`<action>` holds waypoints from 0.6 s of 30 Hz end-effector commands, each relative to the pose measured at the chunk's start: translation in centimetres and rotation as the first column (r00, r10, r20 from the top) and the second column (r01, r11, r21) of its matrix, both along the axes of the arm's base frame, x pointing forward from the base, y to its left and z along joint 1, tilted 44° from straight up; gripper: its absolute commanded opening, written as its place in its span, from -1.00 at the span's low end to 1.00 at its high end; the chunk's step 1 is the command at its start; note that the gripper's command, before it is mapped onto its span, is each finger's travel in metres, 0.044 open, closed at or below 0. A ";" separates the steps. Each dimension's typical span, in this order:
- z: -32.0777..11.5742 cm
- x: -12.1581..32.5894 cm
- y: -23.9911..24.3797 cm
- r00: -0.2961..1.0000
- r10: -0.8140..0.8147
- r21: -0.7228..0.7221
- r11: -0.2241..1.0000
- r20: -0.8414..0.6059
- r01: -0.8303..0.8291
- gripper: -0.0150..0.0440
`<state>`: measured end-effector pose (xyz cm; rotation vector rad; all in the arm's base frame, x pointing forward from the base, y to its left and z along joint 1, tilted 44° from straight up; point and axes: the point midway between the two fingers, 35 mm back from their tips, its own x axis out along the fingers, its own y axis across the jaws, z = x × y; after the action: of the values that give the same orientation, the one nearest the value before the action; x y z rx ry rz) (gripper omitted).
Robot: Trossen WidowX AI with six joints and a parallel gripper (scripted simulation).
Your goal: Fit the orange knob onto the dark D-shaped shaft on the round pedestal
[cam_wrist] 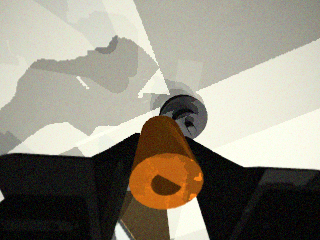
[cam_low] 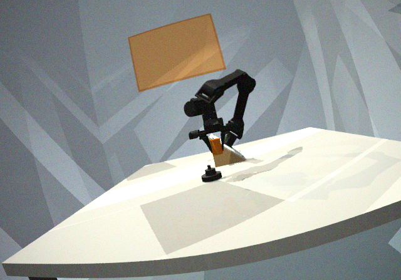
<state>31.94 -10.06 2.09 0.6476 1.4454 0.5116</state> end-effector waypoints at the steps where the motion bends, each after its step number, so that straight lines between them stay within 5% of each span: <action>1: -1.0 -0.4 -0.8 1.000 0.004 -0.003 1.000 0.006 -0.004 -0.49; 18: -4.6 -1.3 -2.1 1.000 0.010 0.010 1.000 0.021 -0.010 -0.49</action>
<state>30.65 -12.31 -2.16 0.6496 1.4286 0.5293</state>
